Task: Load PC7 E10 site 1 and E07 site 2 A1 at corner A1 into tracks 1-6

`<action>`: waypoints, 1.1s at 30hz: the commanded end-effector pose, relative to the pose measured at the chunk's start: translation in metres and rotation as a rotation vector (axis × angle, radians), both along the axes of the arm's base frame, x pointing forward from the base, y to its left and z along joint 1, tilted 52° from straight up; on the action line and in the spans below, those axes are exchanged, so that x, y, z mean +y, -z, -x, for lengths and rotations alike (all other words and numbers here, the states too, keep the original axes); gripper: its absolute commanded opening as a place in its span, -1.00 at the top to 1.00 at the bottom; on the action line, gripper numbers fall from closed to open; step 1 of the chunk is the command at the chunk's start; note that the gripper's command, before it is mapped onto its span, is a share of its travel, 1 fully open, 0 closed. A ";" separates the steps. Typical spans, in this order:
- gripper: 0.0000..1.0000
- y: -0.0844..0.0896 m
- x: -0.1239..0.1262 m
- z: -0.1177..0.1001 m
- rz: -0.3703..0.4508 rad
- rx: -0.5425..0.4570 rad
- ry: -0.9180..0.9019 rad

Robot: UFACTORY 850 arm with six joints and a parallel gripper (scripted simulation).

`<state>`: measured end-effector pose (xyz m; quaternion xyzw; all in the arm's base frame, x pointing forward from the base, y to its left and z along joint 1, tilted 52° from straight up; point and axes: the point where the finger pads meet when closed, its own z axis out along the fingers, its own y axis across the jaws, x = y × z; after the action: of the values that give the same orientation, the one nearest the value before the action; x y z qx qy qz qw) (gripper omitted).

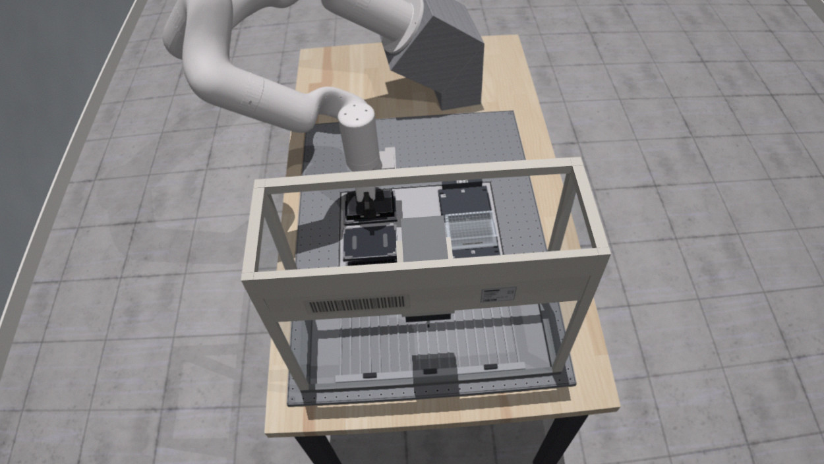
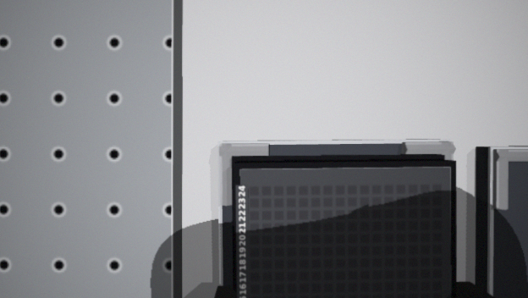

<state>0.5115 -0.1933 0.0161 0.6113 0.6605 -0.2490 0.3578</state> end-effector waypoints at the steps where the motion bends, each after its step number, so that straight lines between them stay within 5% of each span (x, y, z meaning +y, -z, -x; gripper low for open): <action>1: 1.00 -0.002 0.003 0.000 0.000 -0.001 -0.001; 33: 1.00 -0.013 0.016 0.003 0.000 -0.001 -0.001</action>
<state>0.5087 -0.1812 0.0259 0.6113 0.6605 -0.2491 0.3577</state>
